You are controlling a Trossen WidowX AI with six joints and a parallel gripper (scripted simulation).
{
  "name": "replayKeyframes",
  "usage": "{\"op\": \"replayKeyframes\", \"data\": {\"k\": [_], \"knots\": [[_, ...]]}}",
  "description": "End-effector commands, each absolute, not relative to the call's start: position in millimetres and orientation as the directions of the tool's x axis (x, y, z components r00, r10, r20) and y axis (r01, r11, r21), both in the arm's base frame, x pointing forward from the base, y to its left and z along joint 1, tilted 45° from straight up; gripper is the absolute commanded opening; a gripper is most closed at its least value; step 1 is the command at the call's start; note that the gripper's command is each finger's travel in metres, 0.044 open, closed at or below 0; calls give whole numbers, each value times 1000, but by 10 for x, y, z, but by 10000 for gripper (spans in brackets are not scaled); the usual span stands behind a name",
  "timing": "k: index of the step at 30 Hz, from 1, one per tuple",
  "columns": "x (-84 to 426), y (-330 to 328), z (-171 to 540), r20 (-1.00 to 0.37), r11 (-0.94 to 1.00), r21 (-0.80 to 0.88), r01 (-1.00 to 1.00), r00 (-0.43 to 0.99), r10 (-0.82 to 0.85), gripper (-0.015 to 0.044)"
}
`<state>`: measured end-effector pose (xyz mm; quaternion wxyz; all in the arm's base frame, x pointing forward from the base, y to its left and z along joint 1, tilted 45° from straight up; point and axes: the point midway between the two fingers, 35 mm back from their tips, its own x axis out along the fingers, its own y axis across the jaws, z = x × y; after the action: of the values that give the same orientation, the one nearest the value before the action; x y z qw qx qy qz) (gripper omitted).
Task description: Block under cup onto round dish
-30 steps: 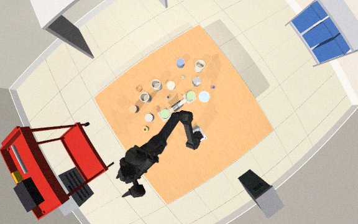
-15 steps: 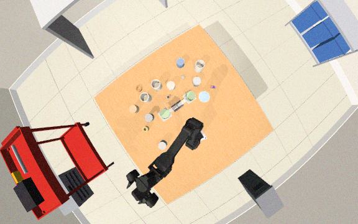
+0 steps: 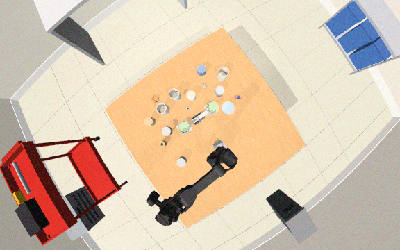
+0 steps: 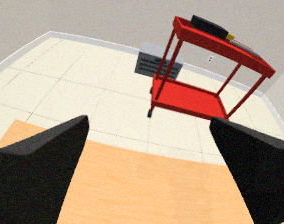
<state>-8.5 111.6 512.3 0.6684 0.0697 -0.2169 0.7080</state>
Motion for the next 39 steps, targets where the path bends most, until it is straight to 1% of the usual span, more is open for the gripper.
{"op": "replayKeyframes", "data": {"k": [1,11,15,22,32,39], "knots": [[-65,1355,4939,304,38,-275,-961,-50,951,440],[233,1845,4445,85,142,-390,-910,118,989,440],[420,1982,4228,-5,168,-418,-893,187,982,440],[790,2056,3916,-114,233,-444,-865,312,943,440],[1351,2021,3370,-309,300,-414,-859,443,842,440],[1732,1853,2953,-447,354,-360,-863,492,747,440]]}}
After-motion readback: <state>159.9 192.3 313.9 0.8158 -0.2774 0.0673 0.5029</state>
